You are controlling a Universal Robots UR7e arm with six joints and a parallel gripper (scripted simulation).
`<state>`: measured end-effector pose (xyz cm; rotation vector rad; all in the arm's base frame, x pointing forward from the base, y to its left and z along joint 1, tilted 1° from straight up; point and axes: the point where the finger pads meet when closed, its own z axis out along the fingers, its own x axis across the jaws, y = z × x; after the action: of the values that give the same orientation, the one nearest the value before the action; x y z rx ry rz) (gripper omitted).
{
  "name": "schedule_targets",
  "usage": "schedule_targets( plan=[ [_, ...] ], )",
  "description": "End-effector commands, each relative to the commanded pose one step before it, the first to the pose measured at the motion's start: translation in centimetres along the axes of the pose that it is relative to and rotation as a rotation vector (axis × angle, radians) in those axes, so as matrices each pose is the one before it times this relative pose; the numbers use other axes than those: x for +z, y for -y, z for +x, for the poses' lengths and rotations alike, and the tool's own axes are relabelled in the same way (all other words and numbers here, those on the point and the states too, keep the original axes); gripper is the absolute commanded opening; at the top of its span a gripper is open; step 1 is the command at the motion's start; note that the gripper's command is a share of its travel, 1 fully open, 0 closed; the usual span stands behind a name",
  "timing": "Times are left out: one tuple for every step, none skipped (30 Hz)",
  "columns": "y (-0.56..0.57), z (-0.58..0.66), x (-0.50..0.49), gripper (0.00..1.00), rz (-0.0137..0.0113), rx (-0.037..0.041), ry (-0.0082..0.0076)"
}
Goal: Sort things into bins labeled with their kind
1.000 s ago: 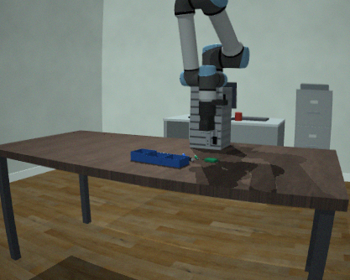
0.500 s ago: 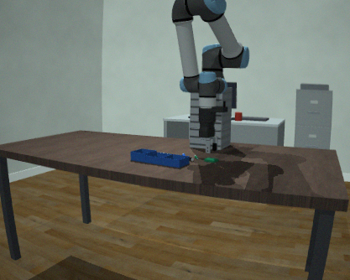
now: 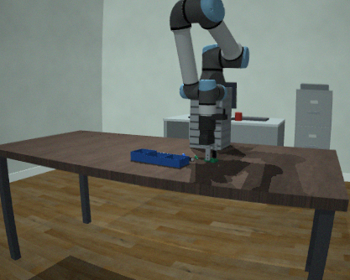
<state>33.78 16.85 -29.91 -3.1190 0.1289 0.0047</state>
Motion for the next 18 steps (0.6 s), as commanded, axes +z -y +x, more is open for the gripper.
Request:
schedule_targets(
  plan=[
    [0.009, 0.049, 0.5434, 1.00, 0.00024, 0.00000, -0.00129],
    [-0.001, -0.004, 0.1333, 1.00, 0.00000, 0.00000, 0.00000],
    [-0.001, -0.004, 0.1333, 1.00, 0.00000, 0.00000, 0.00000],
    [-0.001, -0.004, 0.0001, 1.00, 0.00000, 0.00000, 0.00000],
    [-0.001, -0.003, 0.0002, 1.00, 0.00000, 0.00000, 0.00000],
    [0.001, -0.001, -0.0074, 1.00, -0.00001, 0.00000, 0.00002],
    [-0.001, -0.002, 0.0028, 1.00, 0.00000, 0.00000, -0.00001],
    [-0.001, -0.002, 0.0019, 1.00, 0.00000, 0.00000, -0.00001],
    [0.000, -0.001, 0.0012, 1.00, 0.00000, 0.00000, 0.00000],
    [0.000, 0.000, 0.0000, 1.00, 0.00000, 0.00000, 0.00000],
    [0.000, 0.000, 0.0000, 1.00, 0.00000, 0.00000, 0.00000],
    [-0.001, -0.001, 0.0016, 1.00, 0.00000, 0.00000, -0.00001],
    [0.000, -0.008, -0.0029, 1.00, -0.00004, 0.00001, 0.00030],
    [0.000, 0.001, 0.0022, 1.00, 0.00001, 0.00000, -0.00006],
    [0.000, 0.000, 0.0010, 1.00, 0.00000, 0.00000, -0.00001],
    [0.000, -0.001, 0.0002, 1.00, 0.00000, 0.00000, 0.00002],
    [0.000, -0.001, 0.0002, 1.00, 0.00000, 0.00000, 0.00001],
    [0.000, 0.000, 0.0002, 0.70, 0.00000, 0.00000, 0.00000]
  ],
)
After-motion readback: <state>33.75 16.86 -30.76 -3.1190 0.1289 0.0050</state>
